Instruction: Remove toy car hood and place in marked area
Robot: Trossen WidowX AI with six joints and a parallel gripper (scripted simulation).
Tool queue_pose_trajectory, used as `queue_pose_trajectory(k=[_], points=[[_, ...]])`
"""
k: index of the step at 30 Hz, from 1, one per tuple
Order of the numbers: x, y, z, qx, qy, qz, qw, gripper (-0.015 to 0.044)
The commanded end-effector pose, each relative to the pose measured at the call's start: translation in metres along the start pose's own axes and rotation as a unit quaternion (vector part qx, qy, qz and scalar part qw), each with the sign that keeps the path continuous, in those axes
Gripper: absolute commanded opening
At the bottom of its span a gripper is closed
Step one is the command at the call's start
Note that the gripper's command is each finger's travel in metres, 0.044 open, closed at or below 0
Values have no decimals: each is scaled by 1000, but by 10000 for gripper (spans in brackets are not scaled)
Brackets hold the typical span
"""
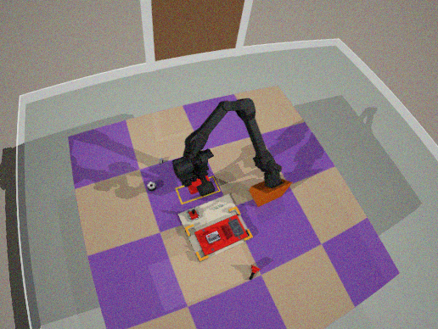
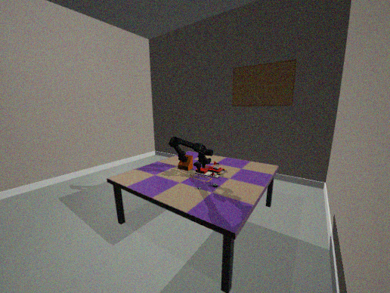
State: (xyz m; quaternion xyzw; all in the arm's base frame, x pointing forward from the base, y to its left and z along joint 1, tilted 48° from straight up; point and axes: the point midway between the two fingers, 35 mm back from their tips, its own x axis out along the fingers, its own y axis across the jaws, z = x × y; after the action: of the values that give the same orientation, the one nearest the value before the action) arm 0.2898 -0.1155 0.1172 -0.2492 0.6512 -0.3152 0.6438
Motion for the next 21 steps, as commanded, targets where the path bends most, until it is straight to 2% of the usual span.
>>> queue_pose_trajectory(k=[1, 21], points=[[4, 0, -1, -3, 0, -2, 1000, 0], [21, 0, -1, -3, 0, -3, 1000, 0]])
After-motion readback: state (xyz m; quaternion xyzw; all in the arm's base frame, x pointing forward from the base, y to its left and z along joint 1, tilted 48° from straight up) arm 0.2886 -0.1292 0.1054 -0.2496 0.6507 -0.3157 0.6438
